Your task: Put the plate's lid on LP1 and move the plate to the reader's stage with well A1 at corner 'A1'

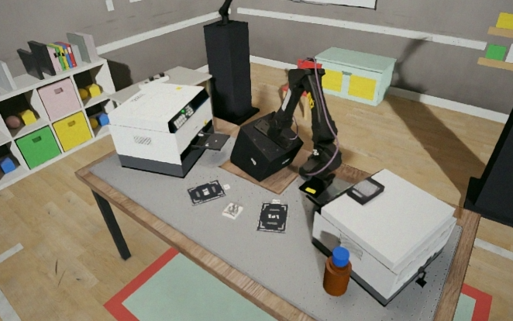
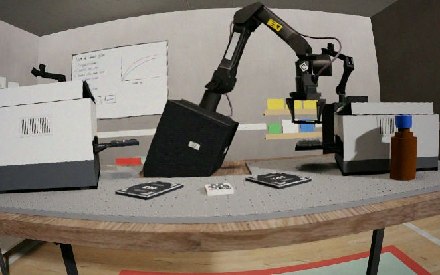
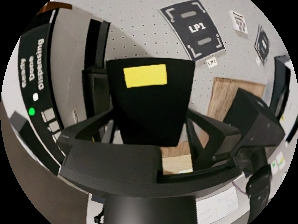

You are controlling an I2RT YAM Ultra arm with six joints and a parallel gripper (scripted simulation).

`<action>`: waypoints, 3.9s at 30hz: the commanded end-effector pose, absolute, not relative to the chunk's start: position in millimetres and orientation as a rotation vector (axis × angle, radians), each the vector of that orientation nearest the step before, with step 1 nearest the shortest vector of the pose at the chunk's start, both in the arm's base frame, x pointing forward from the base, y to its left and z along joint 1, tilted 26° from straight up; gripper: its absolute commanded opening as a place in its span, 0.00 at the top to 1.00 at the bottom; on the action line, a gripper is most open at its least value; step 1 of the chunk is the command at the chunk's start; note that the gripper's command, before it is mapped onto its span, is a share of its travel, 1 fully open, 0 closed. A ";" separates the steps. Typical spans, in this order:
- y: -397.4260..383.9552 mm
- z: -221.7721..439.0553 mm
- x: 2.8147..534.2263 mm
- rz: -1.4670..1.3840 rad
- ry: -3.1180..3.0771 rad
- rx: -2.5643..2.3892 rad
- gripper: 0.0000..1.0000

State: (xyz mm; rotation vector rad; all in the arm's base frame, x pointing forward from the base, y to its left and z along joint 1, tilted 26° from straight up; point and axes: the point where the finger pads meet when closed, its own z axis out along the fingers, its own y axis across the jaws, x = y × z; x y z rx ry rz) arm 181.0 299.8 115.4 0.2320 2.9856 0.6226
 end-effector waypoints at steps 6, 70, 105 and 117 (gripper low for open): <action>294.5 106.2 197.7 0.622 2.978 0.084 0.15; 209.8 41.4 301.6 0.592 2.830 -0.524 0.15; 195.9 37.1 316.0 0.586 2.803 -0.586 0.15; 196.0 18.1 304.3 0.577 2.837 -0.589 0.15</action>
